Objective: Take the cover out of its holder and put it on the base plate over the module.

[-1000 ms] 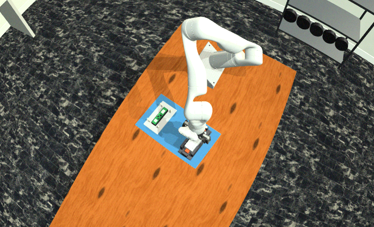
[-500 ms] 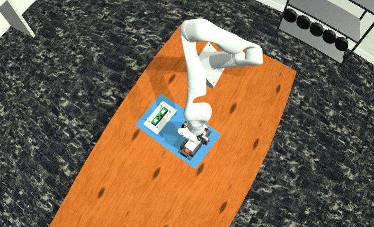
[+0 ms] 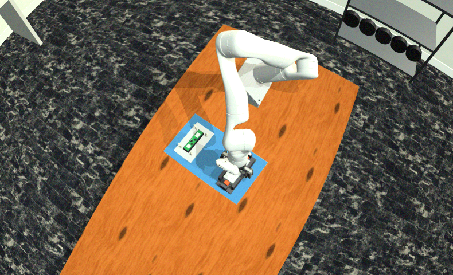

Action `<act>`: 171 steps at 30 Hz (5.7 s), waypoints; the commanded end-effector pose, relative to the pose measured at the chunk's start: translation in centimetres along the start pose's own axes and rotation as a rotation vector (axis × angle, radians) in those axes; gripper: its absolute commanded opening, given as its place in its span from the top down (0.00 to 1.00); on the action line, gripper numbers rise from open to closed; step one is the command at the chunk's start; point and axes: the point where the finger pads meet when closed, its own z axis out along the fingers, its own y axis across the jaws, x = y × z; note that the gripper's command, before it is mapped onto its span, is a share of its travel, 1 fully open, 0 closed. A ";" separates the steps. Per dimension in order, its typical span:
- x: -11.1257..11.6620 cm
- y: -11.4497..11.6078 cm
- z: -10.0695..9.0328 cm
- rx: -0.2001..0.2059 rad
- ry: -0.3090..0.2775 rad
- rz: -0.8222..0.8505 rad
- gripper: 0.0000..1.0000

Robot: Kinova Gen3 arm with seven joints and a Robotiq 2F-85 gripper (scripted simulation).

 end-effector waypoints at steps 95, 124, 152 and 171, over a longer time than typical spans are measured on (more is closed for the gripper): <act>0.0 -0.1 0.6 0.000 -0.002 -0.002 1.00; 0.0 -0.1 -1.8 0.000 -0.002 -0.002 1.00; -0.4 -0.2 -5.0 0.000 -0.013 -0.004 0.99; -0.4 -0.2 -5.0 0.000 -0.013 -0.004 1.00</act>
